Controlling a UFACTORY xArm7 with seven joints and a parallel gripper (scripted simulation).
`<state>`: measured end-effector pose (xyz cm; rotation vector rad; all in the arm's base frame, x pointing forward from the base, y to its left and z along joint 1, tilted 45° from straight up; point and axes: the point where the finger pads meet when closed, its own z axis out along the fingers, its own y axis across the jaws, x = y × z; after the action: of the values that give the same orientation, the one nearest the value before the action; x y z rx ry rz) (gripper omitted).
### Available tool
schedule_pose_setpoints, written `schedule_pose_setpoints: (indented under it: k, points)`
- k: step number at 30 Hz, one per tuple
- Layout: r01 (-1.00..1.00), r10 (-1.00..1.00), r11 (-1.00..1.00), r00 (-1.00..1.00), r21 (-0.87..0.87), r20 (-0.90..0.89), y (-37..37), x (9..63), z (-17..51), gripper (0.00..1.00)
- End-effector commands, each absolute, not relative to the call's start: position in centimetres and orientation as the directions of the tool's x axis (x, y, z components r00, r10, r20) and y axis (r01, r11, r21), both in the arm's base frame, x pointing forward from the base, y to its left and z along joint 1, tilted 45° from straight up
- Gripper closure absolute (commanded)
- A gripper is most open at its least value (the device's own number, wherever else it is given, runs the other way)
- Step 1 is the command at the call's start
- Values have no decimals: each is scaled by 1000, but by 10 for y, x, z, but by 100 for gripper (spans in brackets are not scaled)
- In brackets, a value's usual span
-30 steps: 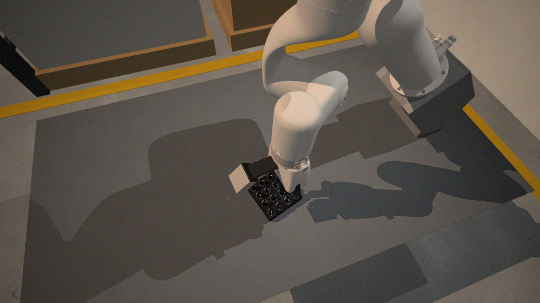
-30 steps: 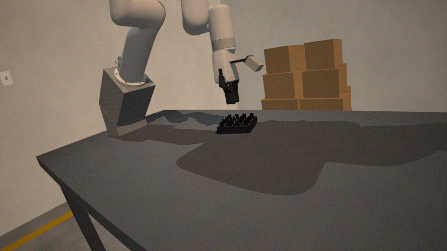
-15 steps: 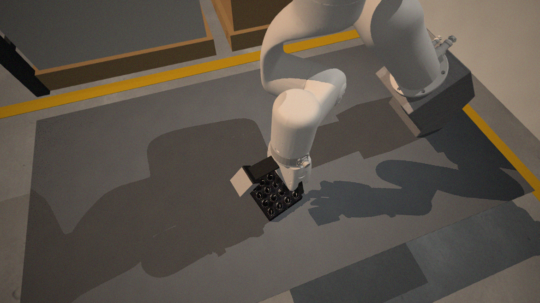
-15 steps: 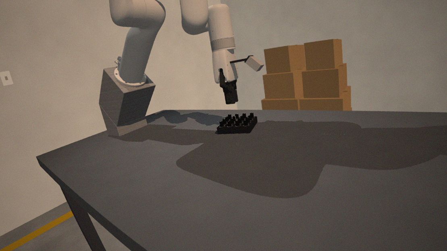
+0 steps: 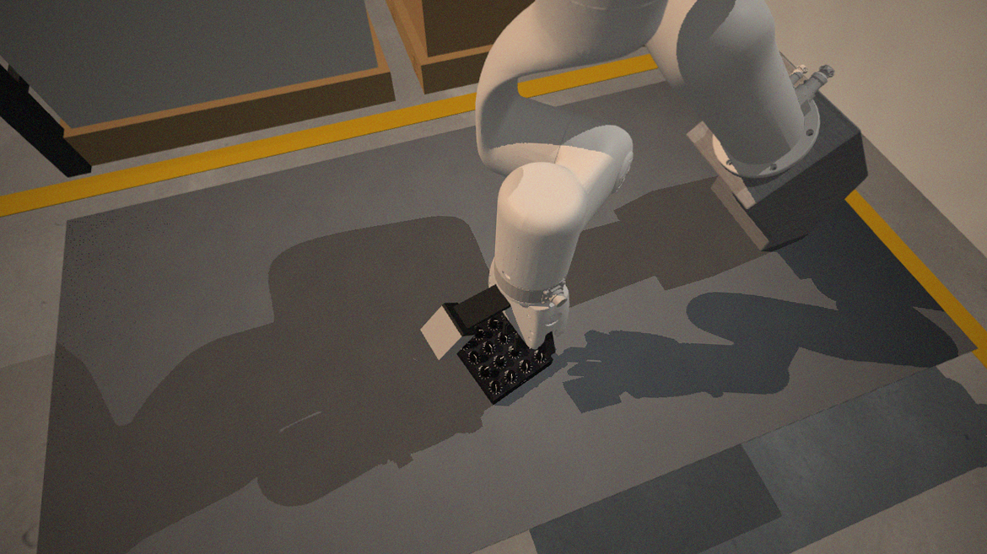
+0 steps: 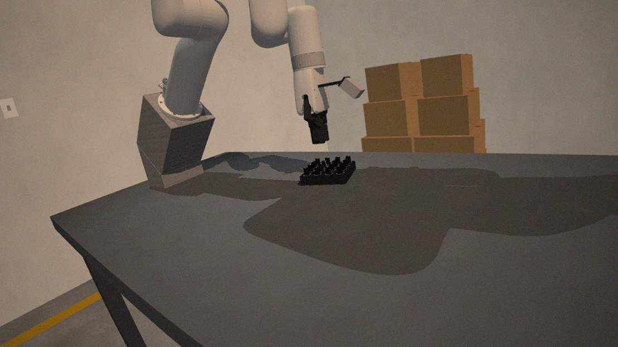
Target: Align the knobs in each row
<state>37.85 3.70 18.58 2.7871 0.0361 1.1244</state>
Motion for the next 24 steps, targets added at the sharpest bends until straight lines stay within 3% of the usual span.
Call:
schedule_pose_setpoints:
  k: [1,24]
  points:
    - [-28,73,-991,720,135,690,37,379,187,81]
    - [-28,74,-990,720,135,690,36,384,182,81]
